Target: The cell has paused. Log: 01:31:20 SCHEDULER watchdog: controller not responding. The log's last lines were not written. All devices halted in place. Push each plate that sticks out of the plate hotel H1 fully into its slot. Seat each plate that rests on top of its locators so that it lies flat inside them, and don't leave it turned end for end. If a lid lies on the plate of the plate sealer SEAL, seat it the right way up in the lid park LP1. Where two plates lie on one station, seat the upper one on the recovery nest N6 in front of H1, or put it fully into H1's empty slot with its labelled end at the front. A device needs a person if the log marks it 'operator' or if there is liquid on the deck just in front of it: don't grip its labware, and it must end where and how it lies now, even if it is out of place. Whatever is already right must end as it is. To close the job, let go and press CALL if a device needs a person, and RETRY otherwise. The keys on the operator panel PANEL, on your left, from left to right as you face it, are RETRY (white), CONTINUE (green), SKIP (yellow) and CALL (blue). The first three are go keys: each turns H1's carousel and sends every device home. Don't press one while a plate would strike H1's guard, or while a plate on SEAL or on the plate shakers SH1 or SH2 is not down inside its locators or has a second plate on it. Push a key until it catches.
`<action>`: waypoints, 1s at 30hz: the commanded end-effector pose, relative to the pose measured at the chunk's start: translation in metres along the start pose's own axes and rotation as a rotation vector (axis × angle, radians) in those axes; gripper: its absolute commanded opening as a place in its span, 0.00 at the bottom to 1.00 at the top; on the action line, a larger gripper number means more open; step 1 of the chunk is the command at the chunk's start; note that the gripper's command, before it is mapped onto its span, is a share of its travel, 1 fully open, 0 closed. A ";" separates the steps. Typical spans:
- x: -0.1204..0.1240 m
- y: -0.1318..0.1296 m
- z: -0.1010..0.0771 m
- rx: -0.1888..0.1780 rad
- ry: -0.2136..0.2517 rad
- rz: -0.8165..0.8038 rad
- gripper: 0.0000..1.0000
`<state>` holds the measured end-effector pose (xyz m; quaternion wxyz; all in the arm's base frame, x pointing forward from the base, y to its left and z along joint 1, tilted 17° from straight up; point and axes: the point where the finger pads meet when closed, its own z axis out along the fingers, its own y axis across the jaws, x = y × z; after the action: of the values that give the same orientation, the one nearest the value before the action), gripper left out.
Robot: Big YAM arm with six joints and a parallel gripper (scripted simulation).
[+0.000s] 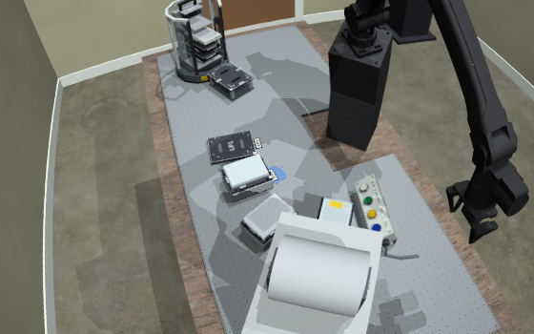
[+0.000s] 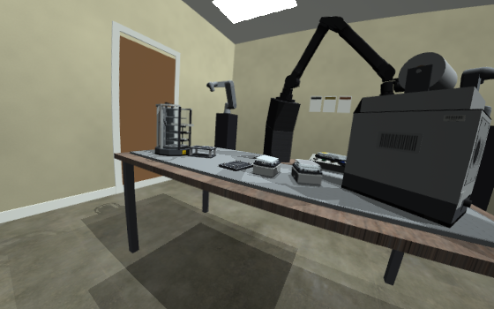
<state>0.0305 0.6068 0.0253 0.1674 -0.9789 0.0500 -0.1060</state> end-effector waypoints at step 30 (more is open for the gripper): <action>0.000 0.015 -0.018 0.042 -0.006 0.007 1.00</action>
<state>0.0307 0.5910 0.0279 0.1757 -0.9775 0.0509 -0.1054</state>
